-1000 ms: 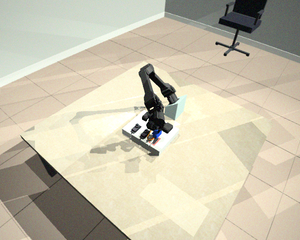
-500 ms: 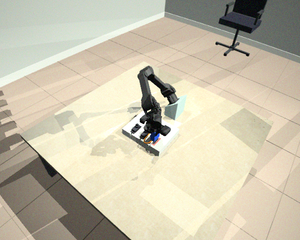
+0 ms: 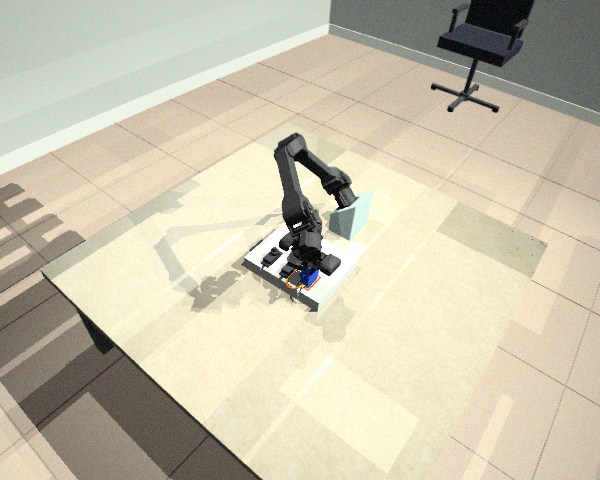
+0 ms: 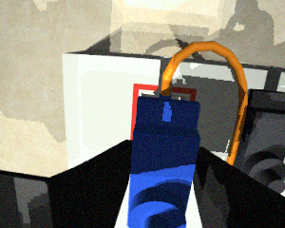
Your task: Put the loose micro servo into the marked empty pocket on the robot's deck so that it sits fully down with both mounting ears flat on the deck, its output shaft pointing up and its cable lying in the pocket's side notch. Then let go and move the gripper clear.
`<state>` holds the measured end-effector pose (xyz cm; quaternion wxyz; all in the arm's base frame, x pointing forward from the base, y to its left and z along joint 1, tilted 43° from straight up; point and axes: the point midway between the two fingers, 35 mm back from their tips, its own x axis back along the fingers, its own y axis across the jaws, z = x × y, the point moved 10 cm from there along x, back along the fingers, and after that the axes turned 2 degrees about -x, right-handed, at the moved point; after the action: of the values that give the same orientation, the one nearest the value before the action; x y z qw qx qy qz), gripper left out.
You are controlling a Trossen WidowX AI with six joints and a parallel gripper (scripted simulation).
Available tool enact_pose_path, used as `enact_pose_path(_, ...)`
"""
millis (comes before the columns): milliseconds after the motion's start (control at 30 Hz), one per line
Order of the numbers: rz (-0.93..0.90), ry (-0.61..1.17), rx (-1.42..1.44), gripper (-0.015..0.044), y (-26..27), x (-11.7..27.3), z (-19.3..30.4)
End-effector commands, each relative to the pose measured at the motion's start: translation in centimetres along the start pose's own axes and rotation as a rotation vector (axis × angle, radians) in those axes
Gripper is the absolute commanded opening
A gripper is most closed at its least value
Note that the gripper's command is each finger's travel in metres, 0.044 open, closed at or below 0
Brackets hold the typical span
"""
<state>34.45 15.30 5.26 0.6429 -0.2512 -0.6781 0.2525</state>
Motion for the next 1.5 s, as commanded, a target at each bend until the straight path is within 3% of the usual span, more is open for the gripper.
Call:
enact_pose_path(0, 0.004, -0.007, 0.006, 0.0, 0.1, 0.1, 0.0)
enact_pose_path(1467, 0.006, -0.008, 0.006, 0.0, 0.0, -4.4, 0.0)
